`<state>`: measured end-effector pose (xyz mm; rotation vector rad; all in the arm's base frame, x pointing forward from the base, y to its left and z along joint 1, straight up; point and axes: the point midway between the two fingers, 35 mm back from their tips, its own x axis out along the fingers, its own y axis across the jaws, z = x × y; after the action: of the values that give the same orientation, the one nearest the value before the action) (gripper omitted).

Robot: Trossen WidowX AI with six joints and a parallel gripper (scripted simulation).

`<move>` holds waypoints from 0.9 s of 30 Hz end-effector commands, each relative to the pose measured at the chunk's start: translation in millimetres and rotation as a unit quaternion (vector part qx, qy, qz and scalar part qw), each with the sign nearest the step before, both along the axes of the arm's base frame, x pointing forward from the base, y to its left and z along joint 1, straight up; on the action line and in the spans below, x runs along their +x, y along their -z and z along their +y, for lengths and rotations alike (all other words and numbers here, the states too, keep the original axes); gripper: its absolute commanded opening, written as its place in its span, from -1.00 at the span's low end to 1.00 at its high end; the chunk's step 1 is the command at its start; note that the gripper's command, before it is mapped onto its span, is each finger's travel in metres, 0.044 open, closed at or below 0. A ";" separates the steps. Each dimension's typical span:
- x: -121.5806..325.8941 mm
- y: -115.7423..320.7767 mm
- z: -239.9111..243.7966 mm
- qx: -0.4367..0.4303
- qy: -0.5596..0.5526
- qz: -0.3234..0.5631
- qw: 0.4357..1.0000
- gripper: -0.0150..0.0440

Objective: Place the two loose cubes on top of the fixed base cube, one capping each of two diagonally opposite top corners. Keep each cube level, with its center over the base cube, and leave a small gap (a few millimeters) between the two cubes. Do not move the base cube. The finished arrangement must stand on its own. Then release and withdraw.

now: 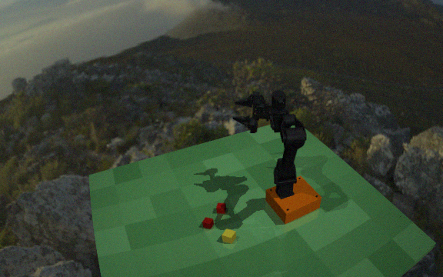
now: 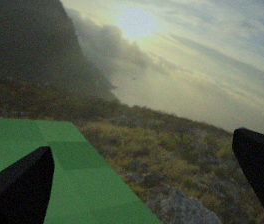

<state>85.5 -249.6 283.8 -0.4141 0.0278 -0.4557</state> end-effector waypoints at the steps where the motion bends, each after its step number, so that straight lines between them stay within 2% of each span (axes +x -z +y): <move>1: 0.8 -0.1 -0.6 0.001 -0.001 -0.001 1.000 0.78; 5: 17.3 -0.9 -12.6 0.026 -0.012 -0.012 1.000 0.42; 16: 87.4 12.8 -37.5 0.118 -0.047 0.001 0.992 0.41; 27: 168.9 47.3 -26.2 0.198 -0.085 0.089 0.972 0.41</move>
<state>230.3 -283.0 247.6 -0.0827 0.1825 -0.2726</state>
